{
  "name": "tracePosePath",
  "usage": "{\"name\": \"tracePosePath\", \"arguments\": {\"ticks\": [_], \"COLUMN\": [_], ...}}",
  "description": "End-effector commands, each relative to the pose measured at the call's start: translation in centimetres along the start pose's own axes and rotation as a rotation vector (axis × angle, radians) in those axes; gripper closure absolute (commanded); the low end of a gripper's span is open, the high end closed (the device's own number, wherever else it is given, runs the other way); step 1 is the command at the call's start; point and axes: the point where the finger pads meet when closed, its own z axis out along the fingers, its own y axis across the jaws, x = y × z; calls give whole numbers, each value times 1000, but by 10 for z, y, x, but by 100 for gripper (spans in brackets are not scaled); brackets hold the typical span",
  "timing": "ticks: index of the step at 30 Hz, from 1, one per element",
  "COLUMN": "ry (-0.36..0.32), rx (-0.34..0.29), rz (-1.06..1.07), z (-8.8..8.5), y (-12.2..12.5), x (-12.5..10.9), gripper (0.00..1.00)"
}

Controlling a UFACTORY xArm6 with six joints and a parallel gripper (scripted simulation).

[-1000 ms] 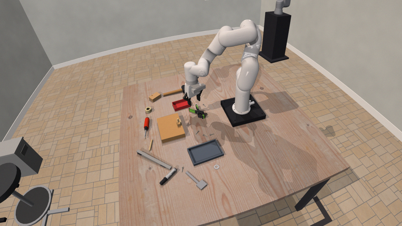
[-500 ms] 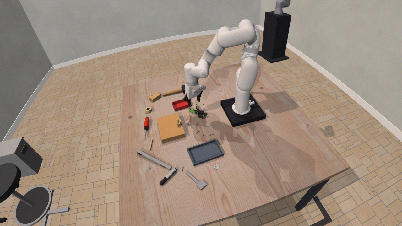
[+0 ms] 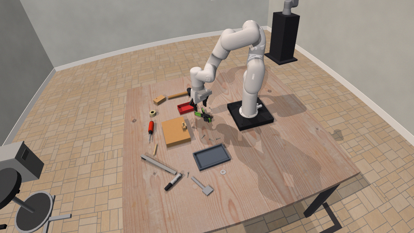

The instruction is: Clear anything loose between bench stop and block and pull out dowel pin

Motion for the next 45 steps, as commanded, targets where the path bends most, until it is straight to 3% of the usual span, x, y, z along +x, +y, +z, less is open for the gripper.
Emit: {"name": "tracePosePath", "arguments": {"ticks": [1, 16, 45], "ry": [-2, -2, -2], "rx": [-2, -2, -2], "rz": [0, 0, 0], "z": [3, 12, 14], "y": [1, 1, 1], "x": [-1, -1, -1], "gripper": [23, 23, 23]}}
